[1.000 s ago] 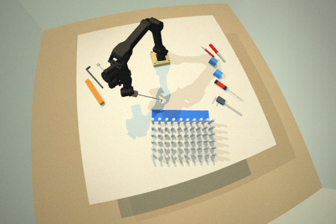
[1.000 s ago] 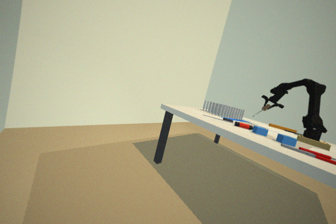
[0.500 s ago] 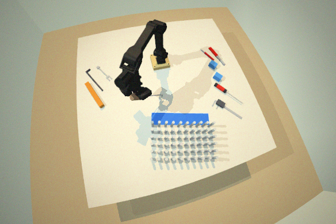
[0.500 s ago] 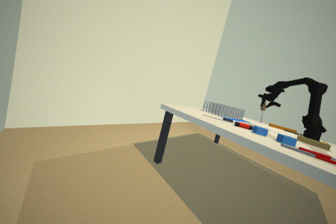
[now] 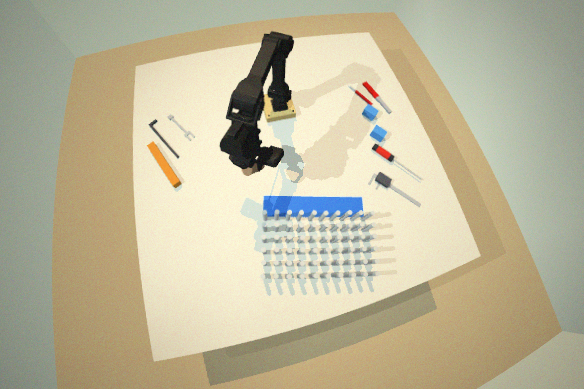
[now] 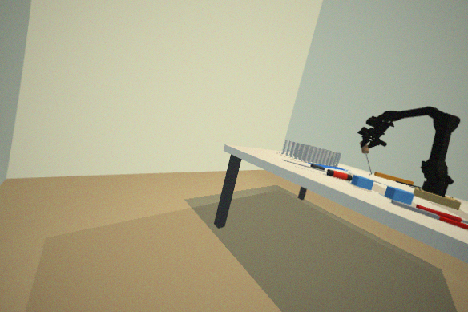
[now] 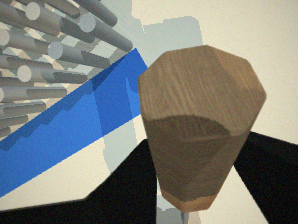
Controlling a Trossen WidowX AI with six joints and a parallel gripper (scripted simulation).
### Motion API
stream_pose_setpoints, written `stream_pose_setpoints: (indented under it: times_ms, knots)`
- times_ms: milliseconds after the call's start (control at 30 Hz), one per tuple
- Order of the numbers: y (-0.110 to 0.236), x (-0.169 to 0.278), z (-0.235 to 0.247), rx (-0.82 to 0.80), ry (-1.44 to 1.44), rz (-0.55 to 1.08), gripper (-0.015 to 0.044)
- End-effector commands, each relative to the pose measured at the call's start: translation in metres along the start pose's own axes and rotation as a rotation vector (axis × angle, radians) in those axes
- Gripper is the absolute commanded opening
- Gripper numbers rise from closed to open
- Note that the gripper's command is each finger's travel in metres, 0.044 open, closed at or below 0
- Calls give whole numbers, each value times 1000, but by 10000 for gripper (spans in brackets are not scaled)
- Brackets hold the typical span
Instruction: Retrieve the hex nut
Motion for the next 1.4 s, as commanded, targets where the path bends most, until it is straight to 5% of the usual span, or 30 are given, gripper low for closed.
stream_pose_setpoints:
  times_ms: [0, 1367]
  knots:
    - [1, 6, 12, 8, 129, -3, 0]
    - [4, 71, 113, 93, 1545, 14, 0]
Point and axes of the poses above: the point midway between the two fingers, 35 mm back from their tips, its own y axis back along the fingers, its own z axis across the jaws, x = y × z, the point moved 10 cm from there along y, back along the fingers, and after that the axes turned 7 degrees about y, right-handed, at the moved point
